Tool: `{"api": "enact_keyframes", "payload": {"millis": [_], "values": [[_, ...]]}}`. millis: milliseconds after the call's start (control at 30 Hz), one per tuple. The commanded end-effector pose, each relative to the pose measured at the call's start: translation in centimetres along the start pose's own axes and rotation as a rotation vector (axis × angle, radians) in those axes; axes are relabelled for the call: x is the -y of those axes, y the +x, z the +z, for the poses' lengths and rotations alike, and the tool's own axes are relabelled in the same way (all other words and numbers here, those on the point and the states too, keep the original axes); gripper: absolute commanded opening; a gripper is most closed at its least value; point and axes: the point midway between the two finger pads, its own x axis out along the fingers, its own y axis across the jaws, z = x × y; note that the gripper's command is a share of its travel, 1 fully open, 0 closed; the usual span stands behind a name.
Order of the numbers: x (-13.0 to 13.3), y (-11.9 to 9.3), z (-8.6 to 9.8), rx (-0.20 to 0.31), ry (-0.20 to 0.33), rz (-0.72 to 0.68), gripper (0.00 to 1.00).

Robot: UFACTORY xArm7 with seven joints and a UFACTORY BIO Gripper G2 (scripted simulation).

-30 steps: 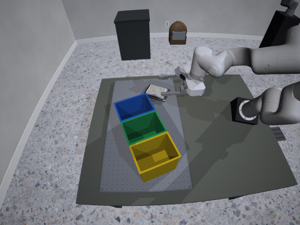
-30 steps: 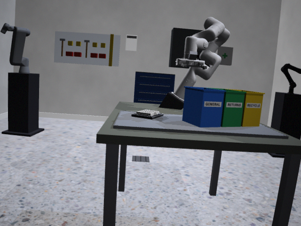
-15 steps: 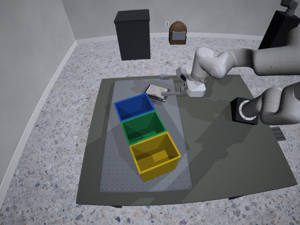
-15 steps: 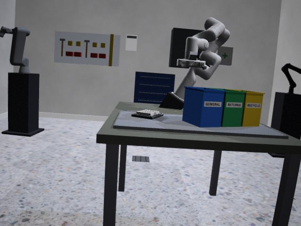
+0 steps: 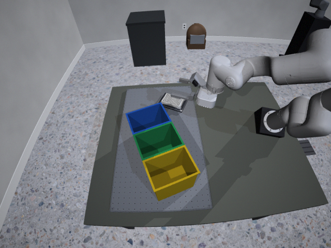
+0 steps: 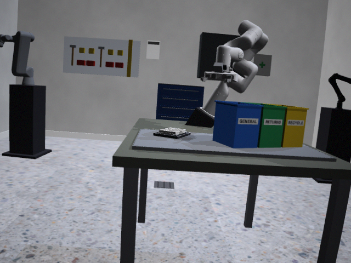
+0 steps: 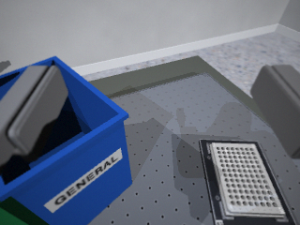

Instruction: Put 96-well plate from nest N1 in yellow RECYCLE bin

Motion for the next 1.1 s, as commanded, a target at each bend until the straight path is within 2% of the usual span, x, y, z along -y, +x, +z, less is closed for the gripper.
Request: {"api": "enact_keyframes", "payload": {"millis": [0, 1067], "values": [[2.2, 1.5, -0.4, 0.003, -0.004, -0.049, 0.37], [14.1, 8.1, -3.9, 0.003, -0.006, -0.049, 0.37]]}}
